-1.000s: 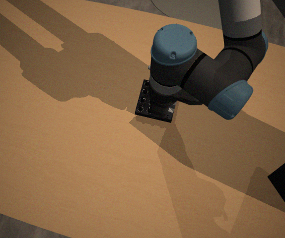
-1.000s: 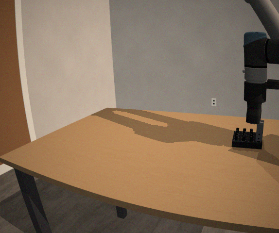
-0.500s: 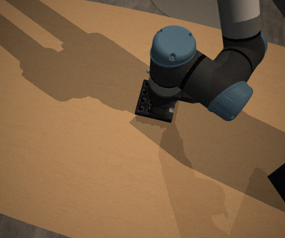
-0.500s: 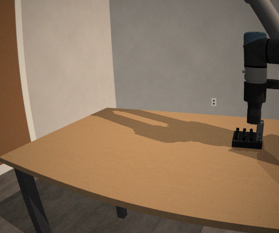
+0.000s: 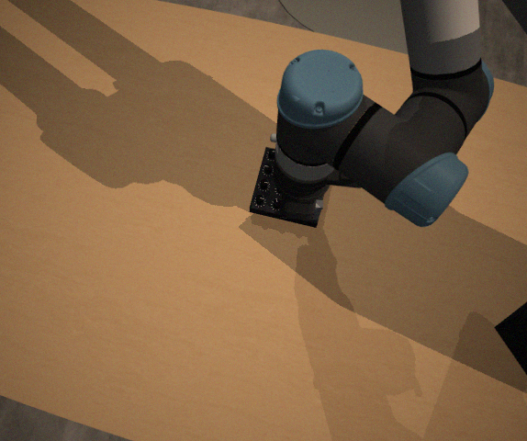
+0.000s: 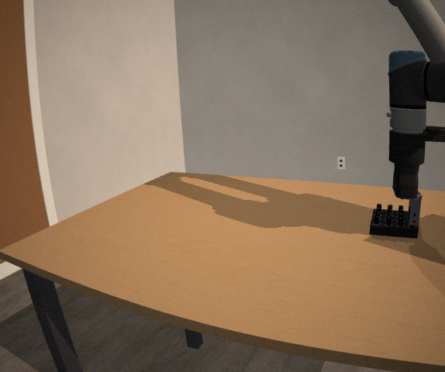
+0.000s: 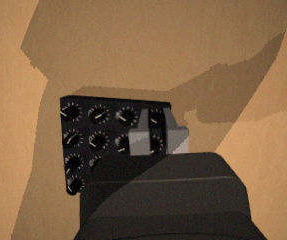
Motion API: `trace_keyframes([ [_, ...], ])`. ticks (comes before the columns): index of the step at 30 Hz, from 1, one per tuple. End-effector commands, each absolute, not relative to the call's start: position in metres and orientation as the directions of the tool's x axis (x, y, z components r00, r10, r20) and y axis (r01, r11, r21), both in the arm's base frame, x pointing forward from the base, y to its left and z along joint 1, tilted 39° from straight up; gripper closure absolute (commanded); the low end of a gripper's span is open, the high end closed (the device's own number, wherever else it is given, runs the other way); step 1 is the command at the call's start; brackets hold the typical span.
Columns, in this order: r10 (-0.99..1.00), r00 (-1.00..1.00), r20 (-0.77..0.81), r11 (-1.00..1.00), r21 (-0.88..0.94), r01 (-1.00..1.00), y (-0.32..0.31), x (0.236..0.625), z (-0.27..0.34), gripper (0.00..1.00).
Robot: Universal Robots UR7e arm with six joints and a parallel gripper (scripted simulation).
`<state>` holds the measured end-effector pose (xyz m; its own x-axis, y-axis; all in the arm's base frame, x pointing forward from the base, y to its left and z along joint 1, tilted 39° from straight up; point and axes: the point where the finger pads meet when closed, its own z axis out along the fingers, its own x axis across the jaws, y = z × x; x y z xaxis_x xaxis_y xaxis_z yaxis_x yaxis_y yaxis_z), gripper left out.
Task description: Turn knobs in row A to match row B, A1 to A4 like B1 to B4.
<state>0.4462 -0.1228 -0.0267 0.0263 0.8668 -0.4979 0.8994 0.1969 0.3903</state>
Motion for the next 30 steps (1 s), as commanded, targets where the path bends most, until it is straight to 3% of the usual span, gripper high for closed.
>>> trace_keyframes([
  [1, 0.867, 0.026, -0.498, 0.198, 0.391, 0.899, -0.1227, 0.4464, -0.0263, 0.70],
  [3, 0.867, 0.026, -0.498, 0.198, 0.391, 0.899, -0.1227, 0.4464, -0.0263, 0.70],
  [4, 0.867, 0.026, -0.498, 0.198, 0.391, 0.899, -0.1227, 0.4464, -0.0263, 0.54],
  [30, 0.867, 0.026, -0.498, 0.198, 0.391, 0.899, -0.1215, 0.4453, -0.0243, 0.54],
])
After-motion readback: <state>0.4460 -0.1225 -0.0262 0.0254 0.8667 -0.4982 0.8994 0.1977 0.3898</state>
